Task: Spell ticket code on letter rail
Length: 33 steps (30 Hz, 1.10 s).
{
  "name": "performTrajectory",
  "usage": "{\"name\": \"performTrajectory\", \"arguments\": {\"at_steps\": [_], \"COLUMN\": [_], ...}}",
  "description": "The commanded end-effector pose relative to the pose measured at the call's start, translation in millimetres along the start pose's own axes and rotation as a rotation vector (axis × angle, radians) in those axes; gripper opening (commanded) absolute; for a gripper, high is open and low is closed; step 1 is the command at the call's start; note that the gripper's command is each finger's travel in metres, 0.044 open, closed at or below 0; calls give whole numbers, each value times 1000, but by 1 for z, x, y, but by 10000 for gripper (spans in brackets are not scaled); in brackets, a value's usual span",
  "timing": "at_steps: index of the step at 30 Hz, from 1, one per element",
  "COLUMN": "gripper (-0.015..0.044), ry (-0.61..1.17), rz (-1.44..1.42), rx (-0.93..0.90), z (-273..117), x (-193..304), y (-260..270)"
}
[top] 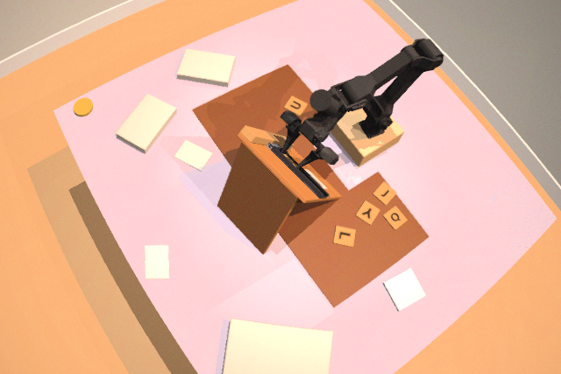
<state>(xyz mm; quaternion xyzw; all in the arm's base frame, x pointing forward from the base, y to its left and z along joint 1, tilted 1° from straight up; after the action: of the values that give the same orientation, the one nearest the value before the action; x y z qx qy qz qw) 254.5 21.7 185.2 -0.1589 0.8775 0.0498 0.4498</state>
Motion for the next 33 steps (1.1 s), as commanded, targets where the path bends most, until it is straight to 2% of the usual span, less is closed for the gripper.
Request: {"name": "performTrajectory", "arguments": {"at_steps": [1, 23, 33], "gripper": [0, 0, 263], "ry": [-3, -2, -2], "rz": [-4, -5, -4], "rx": [-1, 0, 0], "z": [0, 0, -2], "x": [0, 1, 1], "y": [-3, -13, -11]}}
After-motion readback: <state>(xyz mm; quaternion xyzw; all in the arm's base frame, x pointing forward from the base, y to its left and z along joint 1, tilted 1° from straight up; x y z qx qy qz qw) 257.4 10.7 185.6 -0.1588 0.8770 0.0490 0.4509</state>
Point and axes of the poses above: the point midway between the two fingers, 35 mm back from their tips, its own z axis out along the fingers, its own y axis across the jaws, x = y × z, the point moved 8 cm from there along -z, back along the fingers, and after that the axes turned 5 degrees about -z, right-handed, at the moved point
